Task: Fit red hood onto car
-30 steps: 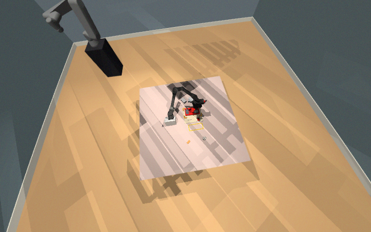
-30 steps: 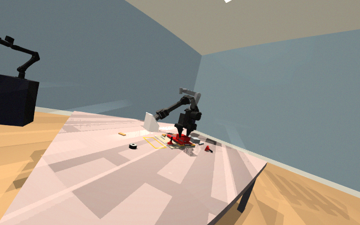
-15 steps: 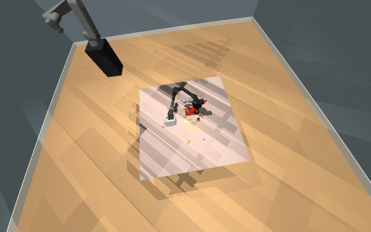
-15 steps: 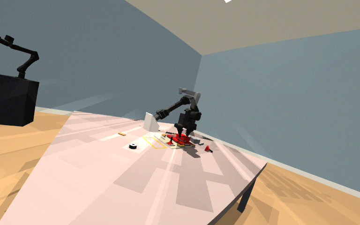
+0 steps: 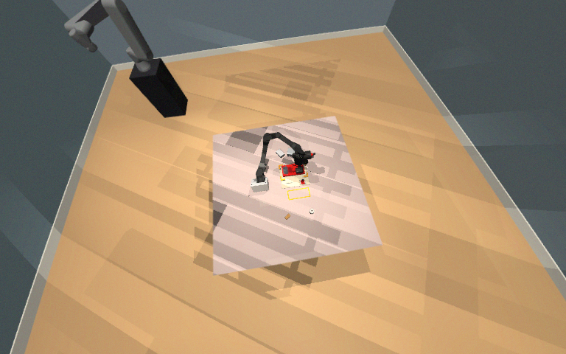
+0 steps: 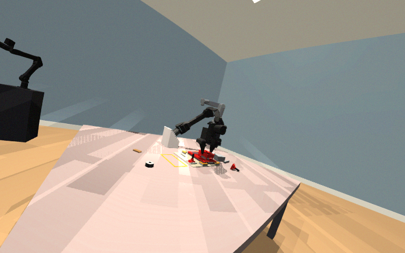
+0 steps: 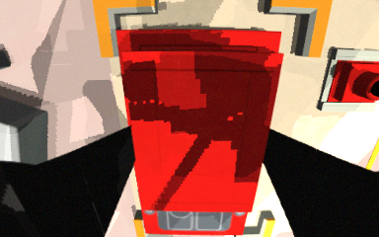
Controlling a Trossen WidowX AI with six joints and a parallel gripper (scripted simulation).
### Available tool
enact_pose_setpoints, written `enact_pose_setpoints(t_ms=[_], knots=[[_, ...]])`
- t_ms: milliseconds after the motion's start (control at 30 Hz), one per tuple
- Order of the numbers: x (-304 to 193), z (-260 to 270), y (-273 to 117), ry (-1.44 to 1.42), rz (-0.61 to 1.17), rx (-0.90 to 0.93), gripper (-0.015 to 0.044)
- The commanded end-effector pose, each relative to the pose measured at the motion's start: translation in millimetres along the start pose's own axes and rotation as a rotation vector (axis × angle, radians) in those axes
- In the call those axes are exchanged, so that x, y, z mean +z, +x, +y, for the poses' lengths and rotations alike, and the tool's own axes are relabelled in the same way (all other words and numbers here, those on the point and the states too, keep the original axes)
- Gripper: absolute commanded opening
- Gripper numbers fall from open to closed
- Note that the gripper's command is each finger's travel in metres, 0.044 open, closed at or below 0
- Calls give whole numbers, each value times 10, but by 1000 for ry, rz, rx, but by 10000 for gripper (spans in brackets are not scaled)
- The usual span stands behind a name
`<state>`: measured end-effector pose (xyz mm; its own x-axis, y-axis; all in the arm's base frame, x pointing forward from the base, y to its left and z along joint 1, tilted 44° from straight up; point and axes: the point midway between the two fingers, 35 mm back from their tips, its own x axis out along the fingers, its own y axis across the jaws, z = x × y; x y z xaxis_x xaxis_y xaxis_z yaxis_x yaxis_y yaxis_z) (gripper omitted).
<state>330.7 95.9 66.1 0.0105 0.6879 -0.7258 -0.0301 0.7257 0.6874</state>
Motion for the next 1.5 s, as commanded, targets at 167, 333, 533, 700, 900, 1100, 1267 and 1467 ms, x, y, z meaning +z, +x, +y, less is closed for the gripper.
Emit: enact_pose_setpoints(t_ms=[167,333,533,700,900,1100,1267,1467], knots=[[-4,4,6,-2,-3,1,0],[-4,7,14,-1,-5,2,0],[-4,8,15,-1,-5,3,0],[-4,8,15,-1,-5,3,0],[-4,8,25,-1,-5,3,0],[-5,8,48,-1,-5,3,0],[-6,8,68,-1,-5,3,0],[-7,8,91,-1,-5,3,0]])
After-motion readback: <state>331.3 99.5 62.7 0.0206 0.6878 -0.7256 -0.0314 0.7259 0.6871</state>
